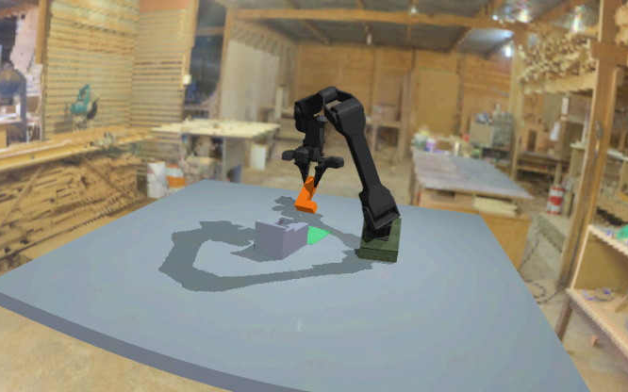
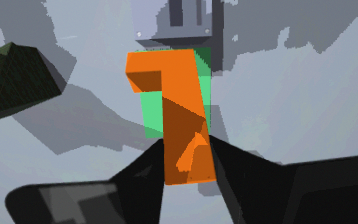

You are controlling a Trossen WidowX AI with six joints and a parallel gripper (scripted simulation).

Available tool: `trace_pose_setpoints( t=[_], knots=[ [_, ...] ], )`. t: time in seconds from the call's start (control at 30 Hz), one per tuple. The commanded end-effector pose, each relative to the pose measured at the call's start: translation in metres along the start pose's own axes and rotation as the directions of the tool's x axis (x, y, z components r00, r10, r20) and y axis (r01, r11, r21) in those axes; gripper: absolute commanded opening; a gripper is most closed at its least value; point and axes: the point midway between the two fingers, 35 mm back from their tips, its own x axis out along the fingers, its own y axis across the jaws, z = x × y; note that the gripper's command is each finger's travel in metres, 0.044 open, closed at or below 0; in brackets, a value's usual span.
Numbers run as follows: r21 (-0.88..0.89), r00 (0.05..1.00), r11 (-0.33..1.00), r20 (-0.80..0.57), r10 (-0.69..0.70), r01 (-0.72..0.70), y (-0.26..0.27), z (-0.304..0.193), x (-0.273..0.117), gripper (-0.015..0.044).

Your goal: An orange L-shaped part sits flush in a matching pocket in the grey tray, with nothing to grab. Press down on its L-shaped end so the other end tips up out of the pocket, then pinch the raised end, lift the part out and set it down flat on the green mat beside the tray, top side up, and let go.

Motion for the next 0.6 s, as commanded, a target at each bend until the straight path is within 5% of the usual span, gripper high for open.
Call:
trace_pose_setpoints(
  t=[0.0,0.57],
  knots=[
    [-0.004,1.000,1.000,-0.005,0.000,0.000,0.001,-0.014,-0.001,0.0000],
    [-0.004,1.000,1.000,-0.005,-0.001,0.001,0.000,-0.014,0.017,0.0000]
  ],
)
